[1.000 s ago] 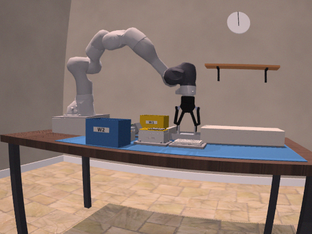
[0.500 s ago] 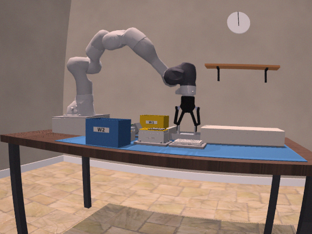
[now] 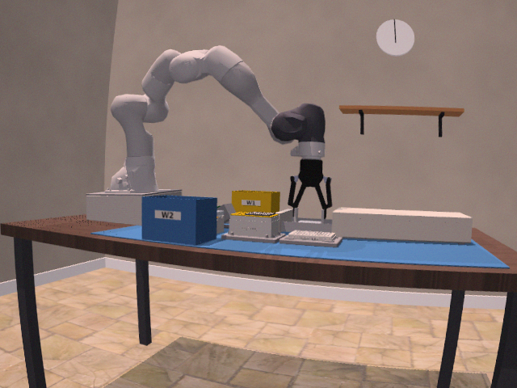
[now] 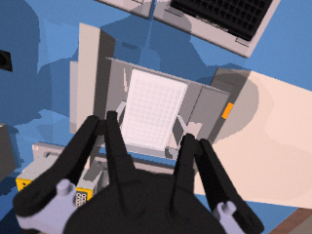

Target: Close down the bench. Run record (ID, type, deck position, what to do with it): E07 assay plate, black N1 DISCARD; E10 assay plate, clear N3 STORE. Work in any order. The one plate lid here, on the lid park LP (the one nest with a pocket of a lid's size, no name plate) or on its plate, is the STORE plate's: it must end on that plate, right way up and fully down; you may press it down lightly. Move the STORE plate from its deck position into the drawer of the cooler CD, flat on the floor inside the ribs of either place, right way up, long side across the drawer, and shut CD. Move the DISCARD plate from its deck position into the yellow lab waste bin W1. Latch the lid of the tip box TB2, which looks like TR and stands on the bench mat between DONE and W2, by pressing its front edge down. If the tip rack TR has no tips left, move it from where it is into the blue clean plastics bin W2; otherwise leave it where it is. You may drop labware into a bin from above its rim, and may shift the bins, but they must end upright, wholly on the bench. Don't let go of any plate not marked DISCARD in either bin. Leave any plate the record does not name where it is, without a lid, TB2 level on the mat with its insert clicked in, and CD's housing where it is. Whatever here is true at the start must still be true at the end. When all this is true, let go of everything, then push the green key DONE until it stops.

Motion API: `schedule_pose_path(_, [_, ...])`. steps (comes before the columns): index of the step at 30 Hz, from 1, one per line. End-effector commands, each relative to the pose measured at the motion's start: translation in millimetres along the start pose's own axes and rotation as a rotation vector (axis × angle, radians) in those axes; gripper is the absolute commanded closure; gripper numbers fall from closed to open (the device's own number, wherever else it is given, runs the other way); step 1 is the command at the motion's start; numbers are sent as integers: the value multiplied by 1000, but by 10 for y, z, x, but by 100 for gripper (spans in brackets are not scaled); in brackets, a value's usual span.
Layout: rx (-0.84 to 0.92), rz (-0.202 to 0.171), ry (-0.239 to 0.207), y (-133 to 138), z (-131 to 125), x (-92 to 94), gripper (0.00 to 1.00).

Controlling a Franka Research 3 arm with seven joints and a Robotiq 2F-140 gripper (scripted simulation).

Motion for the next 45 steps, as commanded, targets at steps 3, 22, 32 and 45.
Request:
schedule_pose_path(3, [-2, -3, -2, 6, -6, 7, 100])
schedule_pose_path(22, [-2, -3, -2, 6, -7, 7, 39])
schedule_pose_path(32, [-2, -3, -2, 6, -7, 7, 39])
schedule_pose_path(45, [-2, -3, -2, 6, -7, 7, 39])
Point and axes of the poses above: the point where the finger pads meet when closed, its own x axis back along the fingers, its own y axis across the jaws, z = x × y, the point moved 1 cm from there along x, back along the fingers, and after that the axes turned 1 degree about x, right-handed, at the moved point
